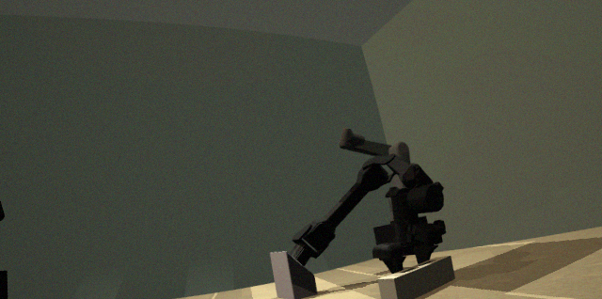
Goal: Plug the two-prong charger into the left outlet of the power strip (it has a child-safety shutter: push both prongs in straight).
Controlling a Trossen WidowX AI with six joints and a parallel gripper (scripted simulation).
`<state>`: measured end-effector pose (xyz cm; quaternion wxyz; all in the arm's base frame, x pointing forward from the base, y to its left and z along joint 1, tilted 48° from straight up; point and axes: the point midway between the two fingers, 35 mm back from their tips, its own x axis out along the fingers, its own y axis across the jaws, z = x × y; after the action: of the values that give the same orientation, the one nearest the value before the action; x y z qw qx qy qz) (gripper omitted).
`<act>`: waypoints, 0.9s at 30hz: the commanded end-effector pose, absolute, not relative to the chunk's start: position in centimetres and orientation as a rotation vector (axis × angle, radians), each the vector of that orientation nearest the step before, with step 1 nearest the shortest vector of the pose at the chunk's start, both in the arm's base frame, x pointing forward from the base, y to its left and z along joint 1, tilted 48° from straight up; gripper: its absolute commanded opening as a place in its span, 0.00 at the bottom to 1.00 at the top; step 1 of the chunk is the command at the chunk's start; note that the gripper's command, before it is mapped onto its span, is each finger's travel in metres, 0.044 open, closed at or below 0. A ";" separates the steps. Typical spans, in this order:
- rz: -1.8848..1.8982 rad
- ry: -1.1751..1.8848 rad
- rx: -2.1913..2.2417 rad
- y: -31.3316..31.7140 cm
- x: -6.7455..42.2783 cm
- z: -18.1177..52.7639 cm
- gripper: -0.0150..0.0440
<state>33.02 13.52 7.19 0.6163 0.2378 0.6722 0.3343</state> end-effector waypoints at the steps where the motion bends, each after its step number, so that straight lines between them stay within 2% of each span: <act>1: 0.770 1.546 0.547 13.5 33.0 7.2 1.00; 27: 0.774 1.528 0.542 13.4 32.3 7.1 1.00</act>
<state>32.60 13.48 7.08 0.6221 0.2353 0.6666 0.3366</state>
